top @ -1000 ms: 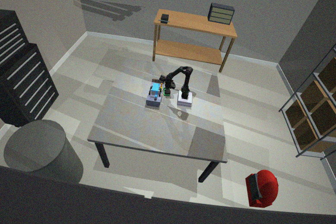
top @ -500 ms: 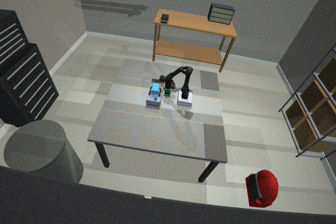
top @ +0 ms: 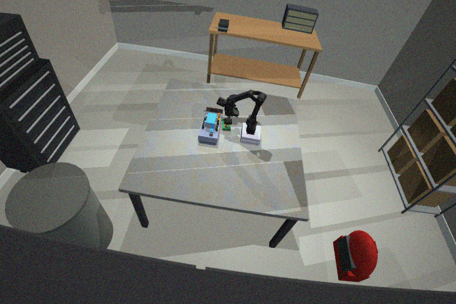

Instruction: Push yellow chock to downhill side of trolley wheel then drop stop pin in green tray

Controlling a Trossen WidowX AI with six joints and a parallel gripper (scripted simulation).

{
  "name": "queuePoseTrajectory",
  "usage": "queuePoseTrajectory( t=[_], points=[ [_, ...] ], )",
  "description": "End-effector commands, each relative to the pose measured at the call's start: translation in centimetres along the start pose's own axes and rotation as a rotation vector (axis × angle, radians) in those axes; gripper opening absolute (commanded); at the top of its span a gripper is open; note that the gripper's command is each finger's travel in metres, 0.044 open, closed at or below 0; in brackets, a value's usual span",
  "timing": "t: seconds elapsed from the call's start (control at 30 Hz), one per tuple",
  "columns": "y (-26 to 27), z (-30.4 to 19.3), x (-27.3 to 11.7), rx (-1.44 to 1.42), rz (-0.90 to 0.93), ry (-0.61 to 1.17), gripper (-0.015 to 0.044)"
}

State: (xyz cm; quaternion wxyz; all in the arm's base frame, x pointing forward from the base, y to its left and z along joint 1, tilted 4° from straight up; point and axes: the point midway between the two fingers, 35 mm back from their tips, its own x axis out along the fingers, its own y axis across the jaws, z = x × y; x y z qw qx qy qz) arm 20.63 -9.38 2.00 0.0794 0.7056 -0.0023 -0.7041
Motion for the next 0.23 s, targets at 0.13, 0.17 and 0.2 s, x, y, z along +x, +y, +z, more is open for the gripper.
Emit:
queuePoseTrajectory(
  t=[0.13,0.17,0.2],
  points=[
    [0.5,0.1,-2.8,-0.001,0.005,-0.001,0.044],
    [0.6,0.1,-3.2,-0.001,0.005,-0.001,0.044],
    [0.7,0.1,-3.6,-0.001,0.005,-0.001,0.044]
  ],
)
